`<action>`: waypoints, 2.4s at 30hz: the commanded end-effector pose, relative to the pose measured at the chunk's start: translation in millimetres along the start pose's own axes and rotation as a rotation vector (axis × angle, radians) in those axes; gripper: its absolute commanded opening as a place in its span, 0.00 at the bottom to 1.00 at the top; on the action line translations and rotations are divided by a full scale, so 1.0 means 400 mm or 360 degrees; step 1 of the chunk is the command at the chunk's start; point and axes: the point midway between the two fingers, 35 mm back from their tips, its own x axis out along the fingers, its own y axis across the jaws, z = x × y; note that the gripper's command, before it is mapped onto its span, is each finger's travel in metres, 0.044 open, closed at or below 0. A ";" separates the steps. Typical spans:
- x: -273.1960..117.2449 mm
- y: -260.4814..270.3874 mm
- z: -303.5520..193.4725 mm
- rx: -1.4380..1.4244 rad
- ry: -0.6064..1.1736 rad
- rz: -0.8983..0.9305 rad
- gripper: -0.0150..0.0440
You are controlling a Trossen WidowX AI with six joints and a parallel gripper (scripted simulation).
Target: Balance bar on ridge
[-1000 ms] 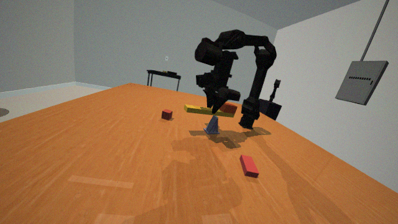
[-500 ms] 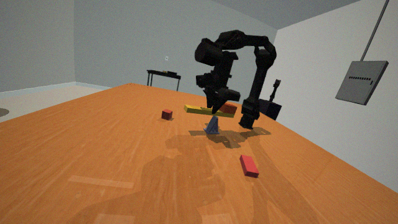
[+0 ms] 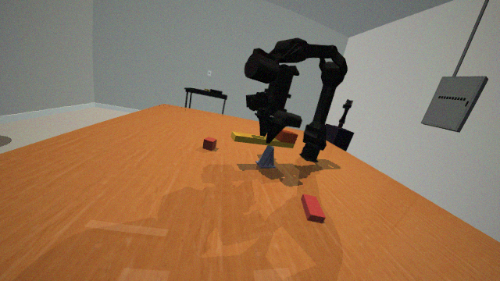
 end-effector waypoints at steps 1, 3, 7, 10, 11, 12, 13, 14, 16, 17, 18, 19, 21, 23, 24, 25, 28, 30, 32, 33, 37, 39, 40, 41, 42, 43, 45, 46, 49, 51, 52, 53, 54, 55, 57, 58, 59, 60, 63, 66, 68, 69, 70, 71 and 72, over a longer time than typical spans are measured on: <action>0.002 0.001 0.000 0.0006 0.0000 0.0005 0.25; 0.002 0.001 0.000 0.0006 0.0000 0.0005 0.25; 0.003 0.001 0.000 0.0006 0.0000 0.0005 0.25; 0.004 0.001 0.000 0.0006 0.0000 0.0005 0.25; 0.004 0.001 0.000 0.0006 0.0000 0.0005 0.25; 0.004 0.001 0.000 0.0006 0.0000 0.0005 0.25; 0.004 0.001 0.000 0.0006 0.0000 0.0005 0.25; 0.005 0.001 0.000 0.0006 0.0000 0.0005 0.25; 0.005 0.001 0.000 0.0006 0.0000 0.0005 0.25; 0.005 0.001 0.000 0.0006 0.0000 0.0005 0.25; 0.006 0.001 0.000 0.0006 0.0000 0.0005 0.25; 0.006 0.001 0.000 0.0006 0.0000 0.0005 0.25; 0.006 0.001 0.000 0.0006 0.0000 0.0005 0.25; 0.007 0.001 0.000 0.0006 0.0000 0.0005 0.25; 0.007 0.001 0.000 0.0006 0.0000 0.0005 0.25; 0.007 0.001 0.000 0.0006 0.0000 0.0005 0.25; 0.008 0.001 0.000 0.0006 0.0000 0.0005 0.25; 0.008 0.001 0.000 0.0006 0.0000 0.0005 0.25; 0.009 0.001 0.000 0.0006 0.0000 0.0005 0.25; 0.009 0.001 0.000 0.0006 0.0000 0.0005 0.25; 0.010 0.001 0.000 0.0006 0.0000 0.0005 0.25; 0.010 0.001 0.000 0.0006 0.0000 0.0005 0.25; 0.010 0.001 0.000 0.0006 0.0000 0.0005 0.25; 0.010 0.001 0.000 0.0006 0.0000 0.0005 0.25; 0.011 0.001 0.000 0.0006 0.0000 0.0005 0.25; 0.011 0.001 0.000 0.0006 0.0000 0.0005 0.25; 0.011 0.001 0.000 0.0006 0.0000 0.0005 0.25; 0.011 0.001 0.000 0.0006 0.0000 0.0005 0.25; 0.012 0.001 0.000 0.0006 0.0000 0.0005 0.25; 0.012 0.001 0.000 0.0006 0.0000 0.0005 0.25; 0.013 0.001 -0.001 0.0006 0.0001 0.0005 0.25; 0.013 0.001 -0.001 0.0006 0.0001 0.0005 0.25; 0.013 0.001 -0.001 0.0006 0.0001 0.0005 0.25; 0.013 0.001 -0.001 0.0006 0.0001 0.0005 0.25; 0.014 0.001 -0.001 0.0006 0.0001 0.0005 0.25; 0.014 0.001 -0.001 0.0006 0.0001 0.0005 0.25; 0.014 0.001 -0.001 0.0006 0.0001 0.0005 0.25; 0.015 0.001 -0.001 0.0006 0.0001 0.0005 0.25; 0.015 0.001 -0.001 0.0006 0.0001 0.0005 0.25; 0.016 0.001 -0.001 0.0006 0.0001 0.0005 0.25; 0.016 0.001 -0.001 0.0006 0.0001 0.0005 0.25; 0.016 0.001 -0.001 0.0006 0.0001 0.0005 0.25; 0.016 0.001 -0.001 0.0006 0.0001 0.0005 0.25; 0.017 0.001 -0.001 0.0006 0.0001 0.0005 0.25; 0.017 0.001 -0.001 0.0006 0.0001 0.0005 0.25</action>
